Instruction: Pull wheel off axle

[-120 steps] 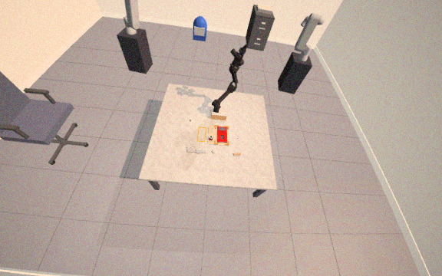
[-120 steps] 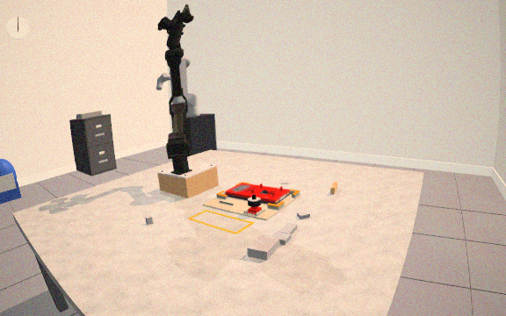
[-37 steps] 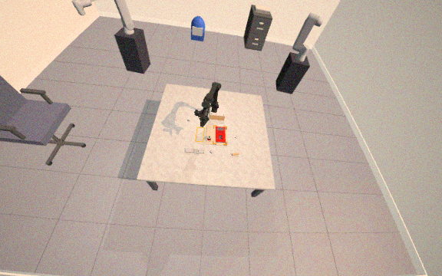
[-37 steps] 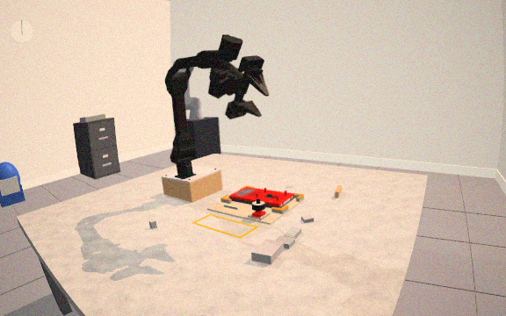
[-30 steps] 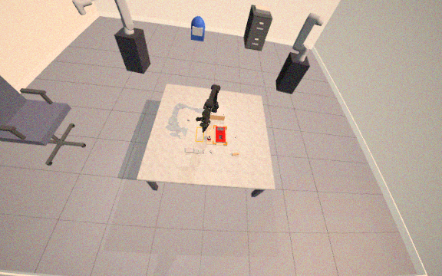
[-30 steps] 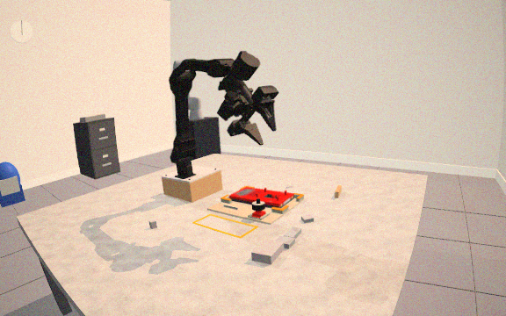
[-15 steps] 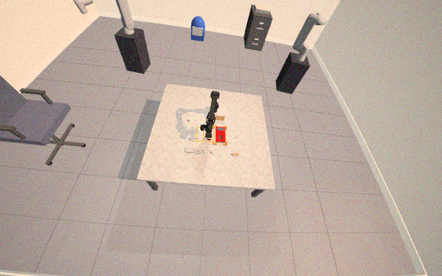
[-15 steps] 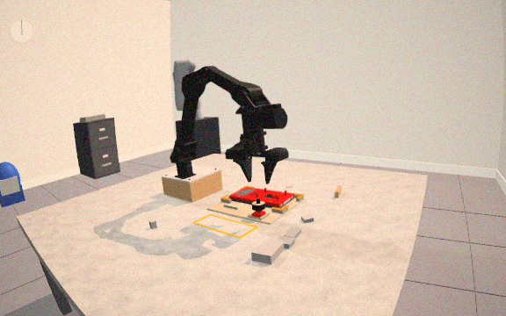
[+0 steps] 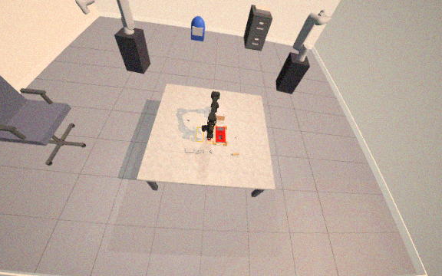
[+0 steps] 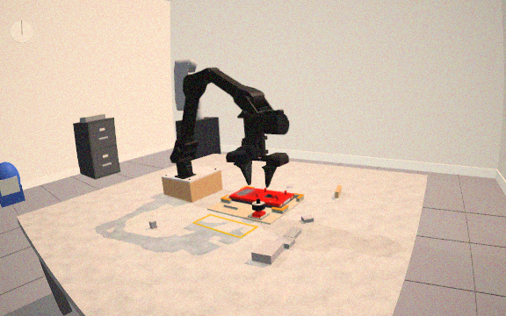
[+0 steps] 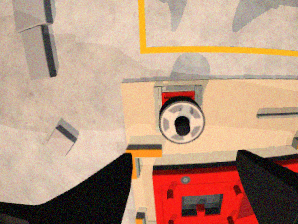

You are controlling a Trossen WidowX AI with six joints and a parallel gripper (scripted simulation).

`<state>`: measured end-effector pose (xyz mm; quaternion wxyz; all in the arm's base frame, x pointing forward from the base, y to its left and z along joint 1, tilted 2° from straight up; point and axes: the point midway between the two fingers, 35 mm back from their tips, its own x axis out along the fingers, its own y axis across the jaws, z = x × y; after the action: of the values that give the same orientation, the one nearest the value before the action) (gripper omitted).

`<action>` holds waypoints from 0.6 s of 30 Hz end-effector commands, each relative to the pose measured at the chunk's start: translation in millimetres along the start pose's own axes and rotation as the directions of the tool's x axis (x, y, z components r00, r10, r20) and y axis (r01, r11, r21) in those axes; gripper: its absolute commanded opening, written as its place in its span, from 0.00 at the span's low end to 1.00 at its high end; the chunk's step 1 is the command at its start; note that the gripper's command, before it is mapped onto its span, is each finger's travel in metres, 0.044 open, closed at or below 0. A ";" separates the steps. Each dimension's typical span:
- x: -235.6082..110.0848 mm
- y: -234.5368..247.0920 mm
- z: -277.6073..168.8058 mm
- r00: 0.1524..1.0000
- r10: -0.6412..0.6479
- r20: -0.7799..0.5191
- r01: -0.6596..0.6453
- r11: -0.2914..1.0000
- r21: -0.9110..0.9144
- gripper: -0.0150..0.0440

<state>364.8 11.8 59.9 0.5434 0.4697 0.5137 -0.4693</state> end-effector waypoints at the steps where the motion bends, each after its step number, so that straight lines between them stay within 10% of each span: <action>1: 20.6 -2.2 0.0 1.000 -0.015 0.001 0.015 1.000 0.005 0.76; 18: 62.8 -4.4 -0.4 1.000 -0.023 -0.002 0.023 1.000 0.004 0.62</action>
<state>362.3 9.9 -3.5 0.5365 0.4652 0.5185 -0.4763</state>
